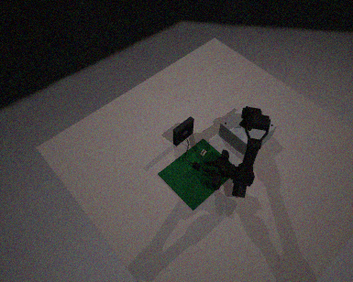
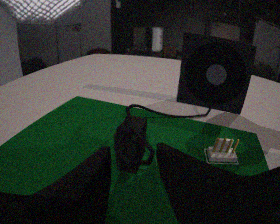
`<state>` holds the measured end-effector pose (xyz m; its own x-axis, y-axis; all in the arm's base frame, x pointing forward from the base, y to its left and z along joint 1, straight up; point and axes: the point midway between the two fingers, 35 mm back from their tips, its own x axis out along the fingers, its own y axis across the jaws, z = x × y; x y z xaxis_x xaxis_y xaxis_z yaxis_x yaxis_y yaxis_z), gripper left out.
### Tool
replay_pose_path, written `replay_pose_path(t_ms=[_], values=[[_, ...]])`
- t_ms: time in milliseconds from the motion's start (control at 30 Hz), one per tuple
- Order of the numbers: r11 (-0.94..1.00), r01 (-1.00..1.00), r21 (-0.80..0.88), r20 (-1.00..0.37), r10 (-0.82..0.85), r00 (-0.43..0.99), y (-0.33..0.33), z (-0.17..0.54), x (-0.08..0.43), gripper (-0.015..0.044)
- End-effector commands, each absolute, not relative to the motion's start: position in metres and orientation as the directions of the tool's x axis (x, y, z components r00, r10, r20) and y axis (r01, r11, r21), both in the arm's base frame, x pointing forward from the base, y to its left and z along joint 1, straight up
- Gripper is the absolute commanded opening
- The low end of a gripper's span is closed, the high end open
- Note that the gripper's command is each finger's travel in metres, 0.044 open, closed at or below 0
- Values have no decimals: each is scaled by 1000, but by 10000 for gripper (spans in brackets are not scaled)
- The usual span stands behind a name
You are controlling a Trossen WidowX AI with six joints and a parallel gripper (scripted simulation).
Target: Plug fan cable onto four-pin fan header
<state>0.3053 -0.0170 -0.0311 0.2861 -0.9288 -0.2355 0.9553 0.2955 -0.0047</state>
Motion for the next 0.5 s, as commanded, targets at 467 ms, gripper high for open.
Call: replay_pose_path(t_ms=[467], values=[[283,959,2,-227,-934,276,20,-1,294,140]])
